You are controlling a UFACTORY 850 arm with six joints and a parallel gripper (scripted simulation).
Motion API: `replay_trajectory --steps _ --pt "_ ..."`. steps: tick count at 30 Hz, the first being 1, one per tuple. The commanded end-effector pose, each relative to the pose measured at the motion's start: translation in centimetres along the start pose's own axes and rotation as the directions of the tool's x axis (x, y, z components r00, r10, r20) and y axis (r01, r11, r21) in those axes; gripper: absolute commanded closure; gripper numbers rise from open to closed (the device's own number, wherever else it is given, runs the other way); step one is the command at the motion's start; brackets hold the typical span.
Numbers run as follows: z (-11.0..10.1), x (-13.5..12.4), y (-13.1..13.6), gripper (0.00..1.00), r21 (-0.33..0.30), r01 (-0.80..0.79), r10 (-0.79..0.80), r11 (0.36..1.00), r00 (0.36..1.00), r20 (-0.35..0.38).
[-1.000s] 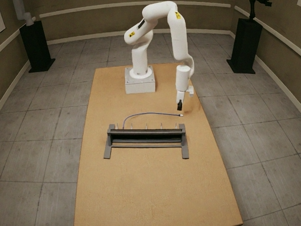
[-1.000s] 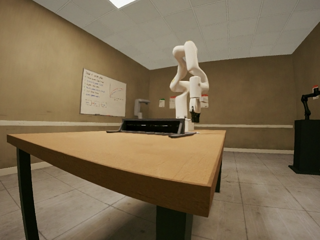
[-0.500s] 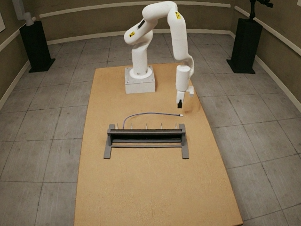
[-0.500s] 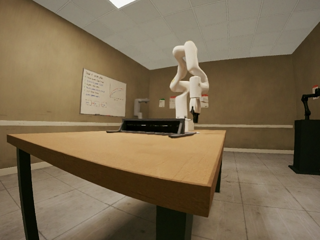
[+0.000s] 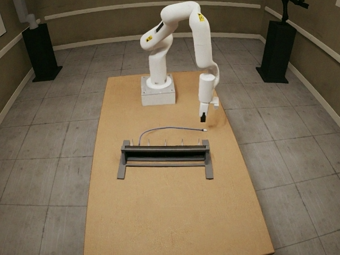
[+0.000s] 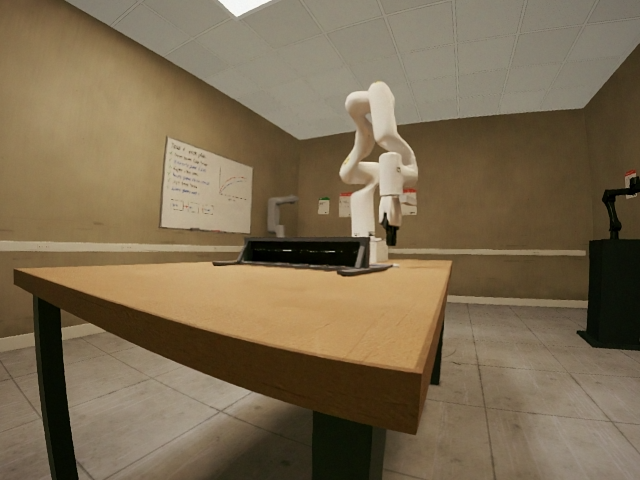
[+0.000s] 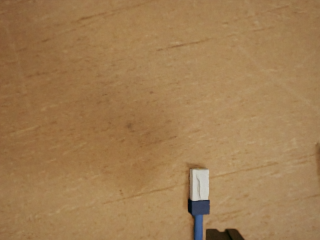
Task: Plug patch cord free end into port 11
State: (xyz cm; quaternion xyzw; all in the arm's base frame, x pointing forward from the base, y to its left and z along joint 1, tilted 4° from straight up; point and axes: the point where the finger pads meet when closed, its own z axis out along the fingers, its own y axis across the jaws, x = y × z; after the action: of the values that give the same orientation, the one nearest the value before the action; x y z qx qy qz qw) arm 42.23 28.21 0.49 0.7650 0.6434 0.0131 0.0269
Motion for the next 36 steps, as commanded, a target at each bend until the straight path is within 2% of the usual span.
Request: replay_trajectory --steps 1,3,7,18,20,21,25,35,36 --pt "-0.1 0.4 -0.1 1.0 -0.006 -0.032 0.032 0.999 0.999 -0.024" --pt "-0.1 0.4 -0.1 1.0 -0.006 -0.032 0.032 0.999 0.999 -0.024" --pt "-0.2 1.7 -0.4 1.0 -0.024 -0.176 0.172 0.984 0.978 -0.121" --pt "-1.1 3.1 0.2 1.0 -0.041 -0.436 0.406 0.899 0.866 -0.291" --pt "-1.1 3.1 0.2 1.0 -0.041 -0.436 0.406 0.899 0.866 -0.291" --pt "-1.5 3.2 0.6 1.0 -0.043 -0.502 0.461 0.864 0.822 -0.335" --pt "-2.0 3.1 1.1 1.0 -0.044 -0.574 0.516 0.818 0.765 -0.384" --pt "-3.8 1.9 3.0 1.0 -0.041 -0.761 0.634 0.647 0.568 -0.525" --pt "-3.8 1.9 3.0 1.0 -0.041 -0.761 0.634 0.647 0.568 -0.525"
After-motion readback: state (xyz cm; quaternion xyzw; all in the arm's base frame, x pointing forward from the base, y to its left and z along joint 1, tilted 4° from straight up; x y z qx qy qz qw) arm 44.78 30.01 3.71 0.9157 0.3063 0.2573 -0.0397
